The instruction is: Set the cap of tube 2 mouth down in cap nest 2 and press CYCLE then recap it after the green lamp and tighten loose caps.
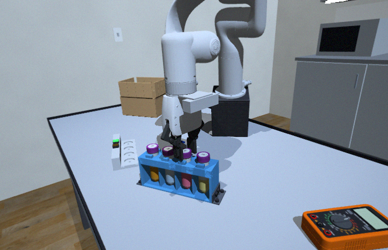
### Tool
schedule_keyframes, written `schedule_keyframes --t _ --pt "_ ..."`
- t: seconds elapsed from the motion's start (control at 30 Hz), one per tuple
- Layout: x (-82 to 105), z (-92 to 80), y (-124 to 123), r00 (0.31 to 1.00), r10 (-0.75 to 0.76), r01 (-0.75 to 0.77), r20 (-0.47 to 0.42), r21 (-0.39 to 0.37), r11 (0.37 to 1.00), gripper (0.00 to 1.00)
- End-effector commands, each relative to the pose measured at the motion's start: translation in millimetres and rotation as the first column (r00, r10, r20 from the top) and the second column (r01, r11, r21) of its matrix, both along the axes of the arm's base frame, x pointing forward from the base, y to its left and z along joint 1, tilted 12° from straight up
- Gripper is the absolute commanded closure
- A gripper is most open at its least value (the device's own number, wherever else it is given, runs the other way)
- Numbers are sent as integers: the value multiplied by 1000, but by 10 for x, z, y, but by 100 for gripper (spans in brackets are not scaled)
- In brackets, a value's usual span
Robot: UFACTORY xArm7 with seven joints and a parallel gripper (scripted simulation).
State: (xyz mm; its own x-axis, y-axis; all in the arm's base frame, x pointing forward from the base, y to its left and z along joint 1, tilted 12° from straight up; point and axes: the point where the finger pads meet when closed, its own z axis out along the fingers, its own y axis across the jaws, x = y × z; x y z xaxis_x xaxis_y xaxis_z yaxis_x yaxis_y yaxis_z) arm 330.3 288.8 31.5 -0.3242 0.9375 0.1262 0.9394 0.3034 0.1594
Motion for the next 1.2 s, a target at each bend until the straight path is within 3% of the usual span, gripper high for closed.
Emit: schedule_keyframes --t 0.0,0.13,0.3,0.37,0.53,0.87,0.93,1.17 --pt "16 19 7 1000 -2 2 5 1 1000 54" --pt "16 19 7 1000 -2 2 5 1 1000 54" --pt "14 28 6 981 193 -192 36 -25 981 54" --pt "14 28 6 981 193 -192 36 -25 981 54" --pt "14 28 6 923 381 -378 62 -57 924 54" --pt "14 28 5 701 707 -695 93 -133 707 54" --pt "14 28 5 701 707 -695 93 -133 707 54" --pt "14 28 5 479 873 -852 95 -190 488 54"
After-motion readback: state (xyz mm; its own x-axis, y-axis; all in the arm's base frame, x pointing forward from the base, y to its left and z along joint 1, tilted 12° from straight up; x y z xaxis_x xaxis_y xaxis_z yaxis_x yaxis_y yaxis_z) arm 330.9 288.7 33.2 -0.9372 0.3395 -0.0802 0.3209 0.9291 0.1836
